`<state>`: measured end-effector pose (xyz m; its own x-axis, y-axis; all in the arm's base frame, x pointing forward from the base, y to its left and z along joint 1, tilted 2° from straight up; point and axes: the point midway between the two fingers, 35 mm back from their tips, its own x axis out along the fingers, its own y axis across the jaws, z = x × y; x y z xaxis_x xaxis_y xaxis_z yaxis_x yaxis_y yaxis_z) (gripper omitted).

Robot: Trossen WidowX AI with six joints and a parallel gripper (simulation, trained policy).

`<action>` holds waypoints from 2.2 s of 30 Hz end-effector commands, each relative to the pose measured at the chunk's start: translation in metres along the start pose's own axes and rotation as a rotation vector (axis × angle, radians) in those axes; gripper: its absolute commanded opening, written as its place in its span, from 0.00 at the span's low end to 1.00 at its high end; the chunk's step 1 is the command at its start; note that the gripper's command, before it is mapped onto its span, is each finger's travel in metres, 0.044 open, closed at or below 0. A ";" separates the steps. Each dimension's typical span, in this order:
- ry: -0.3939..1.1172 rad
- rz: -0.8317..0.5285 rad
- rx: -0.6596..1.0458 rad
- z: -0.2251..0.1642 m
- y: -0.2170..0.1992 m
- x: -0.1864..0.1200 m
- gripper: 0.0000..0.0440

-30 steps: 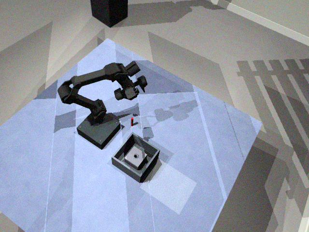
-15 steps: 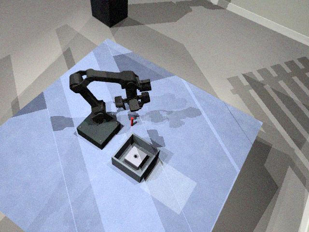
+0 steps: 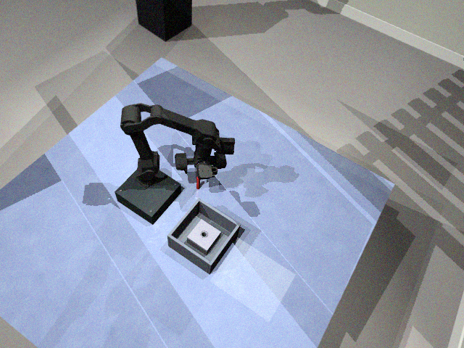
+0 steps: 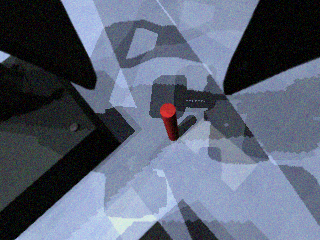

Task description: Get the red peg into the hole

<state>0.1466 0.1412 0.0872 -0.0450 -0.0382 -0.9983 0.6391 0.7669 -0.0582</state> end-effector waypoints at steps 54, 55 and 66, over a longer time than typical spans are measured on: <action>-0.136 -0.120 -0.046 0.034 0.016 0.063 0.00; -0.143 -0.118 -0.045 0.036 0.016 0.058 0.00; -0.218 -0.078 0.009 0.062 0.022 0.007 0.00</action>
<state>0.1985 0.1224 0.0600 0.0372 -0.2360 -0.9710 0.6289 0.7607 -0.1608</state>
